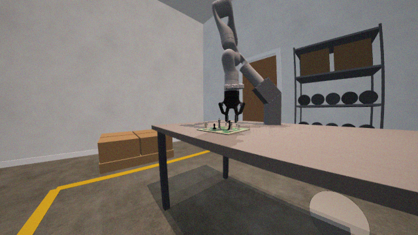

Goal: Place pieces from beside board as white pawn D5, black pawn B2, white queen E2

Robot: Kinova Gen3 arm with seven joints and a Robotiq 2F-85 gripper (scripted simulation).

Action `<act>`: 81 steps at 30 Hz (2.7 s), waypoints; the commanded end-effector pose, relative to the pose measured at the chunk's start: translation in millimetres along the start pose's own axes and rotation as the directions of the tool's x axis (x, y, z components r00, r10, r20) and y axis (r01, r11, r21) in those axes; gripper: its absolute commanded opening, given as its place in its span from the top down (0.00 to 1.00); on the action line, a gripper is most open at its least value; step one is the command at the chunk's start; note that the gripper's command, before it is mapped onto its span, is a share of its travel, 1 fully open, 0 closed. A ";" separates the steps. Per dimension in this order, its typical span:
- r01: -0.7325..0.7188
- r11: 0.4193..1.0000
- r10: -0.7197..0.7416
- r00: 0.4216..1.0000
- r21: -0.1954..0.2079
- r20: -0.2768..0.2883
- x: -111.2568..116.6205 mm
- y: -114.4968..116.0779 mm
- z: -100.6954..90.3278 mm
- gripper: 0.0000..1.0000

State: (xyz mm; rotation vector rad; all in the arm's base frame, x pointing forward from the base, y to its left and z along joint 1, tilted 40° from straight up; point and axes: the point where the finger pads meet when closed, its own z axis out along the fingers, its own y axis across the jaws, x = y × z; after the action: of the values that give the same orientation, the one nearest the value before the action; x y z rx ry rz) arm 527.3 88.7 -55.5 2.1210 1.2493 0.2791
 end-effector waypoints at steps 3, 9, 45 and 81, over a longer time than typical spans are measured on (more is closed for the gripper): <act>-0.009 1.000 0.009 1.000 0.002 -0.017 6.6 3.2 -21.5 0.59; -0.009 1.000 0.009 1.000 0.002 -0.017 6.1 3.2 -52.9 0.59; -0.009 1.000 0.009 1.000 0.002 -0.017 5.8 3.3 -72.3 0.00; -0.009 1.000 0.009 1.000 0.002 -0.017 4.7 3.4 -134.0 0.00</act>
State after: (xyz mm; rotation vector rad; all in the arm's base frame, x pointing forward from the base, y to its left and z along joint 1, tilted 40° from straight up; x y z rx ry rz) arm 467.3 147.6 47.9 2.1306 1.2490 0.2982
